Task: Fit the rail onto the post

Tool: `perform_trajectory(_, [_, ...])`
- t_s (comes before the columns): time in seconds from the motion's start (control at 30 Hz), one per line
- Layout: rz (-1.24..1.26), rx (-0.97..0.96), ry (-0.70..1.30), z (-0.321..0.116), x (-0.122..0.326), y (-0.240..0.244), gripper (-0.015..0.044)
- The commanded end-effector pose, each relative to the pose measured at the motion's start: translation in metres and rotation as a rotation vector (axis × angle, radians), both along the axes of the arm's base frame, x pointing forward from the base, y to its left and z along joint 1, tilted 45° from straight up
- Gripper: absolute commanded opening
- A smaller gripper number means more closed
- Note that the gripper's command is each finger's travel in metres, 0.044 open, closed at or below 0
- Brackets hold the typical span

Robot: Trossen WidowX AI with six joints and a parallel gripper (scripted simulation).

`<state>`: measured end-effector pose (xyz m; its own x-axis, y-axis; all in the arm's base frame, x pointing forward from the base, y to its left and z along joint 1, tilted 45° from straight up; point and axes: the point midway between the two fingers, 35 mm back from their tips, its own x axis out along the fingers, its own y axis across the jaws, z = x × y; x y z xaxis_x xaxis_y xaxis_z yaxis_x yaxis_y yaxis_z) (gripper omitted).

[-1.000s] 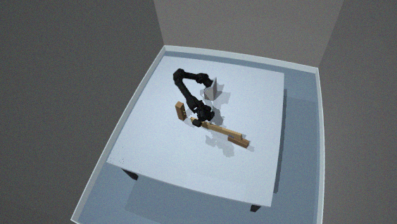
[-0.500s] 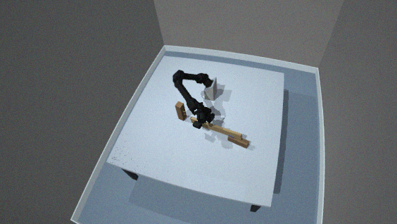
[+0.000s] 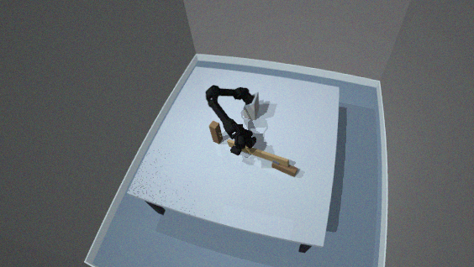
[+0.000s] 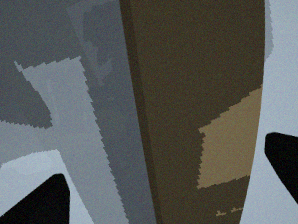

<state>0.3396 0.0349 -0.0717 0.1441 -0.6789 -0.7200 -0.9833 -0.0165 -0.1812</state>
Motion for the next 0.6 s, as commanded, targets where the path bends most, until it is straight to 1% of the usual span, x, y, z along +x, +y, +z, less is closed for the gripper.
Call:
perform_trajectory(0.0, [0.003, -0.007, 0.003, -0.0024, -0.0004, -0.0032, 0.0387])
perform_trajectory(0.43, [0.003, -0.007, 0.003, -0.0024, -0.0004, -0.0032, 0.0046])
perform_trajectory(0.57, [0.003, -0.007, 0.003, -0.0024, -0.0004, -0.0032, 0.0020])
